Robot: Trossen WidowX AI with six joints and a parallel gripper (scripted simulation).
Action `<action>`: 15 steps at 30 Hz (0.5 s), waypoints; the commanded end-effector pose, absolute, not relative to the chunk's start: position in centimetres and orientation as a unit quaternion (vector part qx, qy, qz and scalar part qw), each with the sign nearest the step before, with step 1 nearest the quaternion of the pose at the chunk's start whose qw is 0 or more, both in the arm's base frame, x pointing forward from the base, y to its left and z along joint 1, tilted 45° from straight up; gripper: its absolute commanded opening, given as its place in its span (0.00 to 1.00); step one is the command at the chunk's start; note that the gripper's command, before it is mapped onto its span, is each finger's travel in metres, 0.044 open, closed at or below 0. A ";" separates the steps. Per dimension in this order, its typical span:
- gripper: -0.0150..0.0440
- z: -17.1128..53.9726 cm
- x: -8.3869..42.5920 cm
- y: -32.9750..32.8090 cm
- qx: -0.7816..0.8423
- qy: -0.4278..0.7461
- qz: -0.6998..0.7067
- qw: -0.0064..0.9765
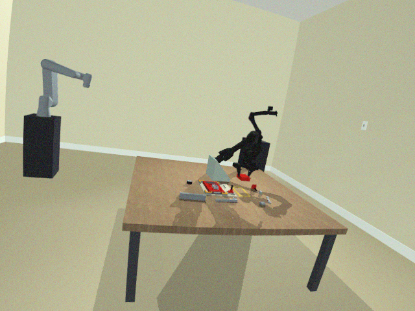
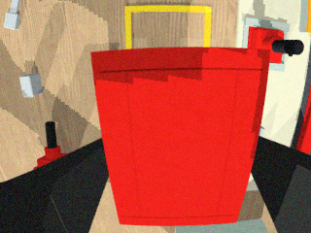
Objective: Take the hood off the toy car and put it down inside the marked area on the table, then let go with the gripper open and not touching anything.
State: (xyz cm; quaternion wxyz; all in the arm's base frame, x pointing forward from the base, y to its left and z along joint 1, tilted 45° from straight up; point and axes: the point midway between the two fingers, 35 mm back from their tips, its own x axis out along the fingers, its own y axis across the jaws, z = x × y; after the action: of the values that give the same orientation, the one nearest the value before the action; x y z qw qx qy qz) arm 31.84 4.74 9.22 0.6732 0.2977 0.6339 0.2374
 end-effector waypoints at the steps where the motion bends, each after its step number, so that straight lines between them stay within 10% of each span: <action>1: 0.25 9.5 31.4 5.1 0.303 0.635 0.237 0.670; 15: 0.25 8.7 31.6 5.9 0.302 0.636 0.236 0.670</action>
State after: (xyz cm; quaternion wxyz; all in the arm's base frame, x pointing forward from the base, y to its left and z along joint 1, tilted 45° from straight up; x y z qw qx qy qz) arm 31.70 5.63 9.00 0.6726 0.2990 0.6343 0.2362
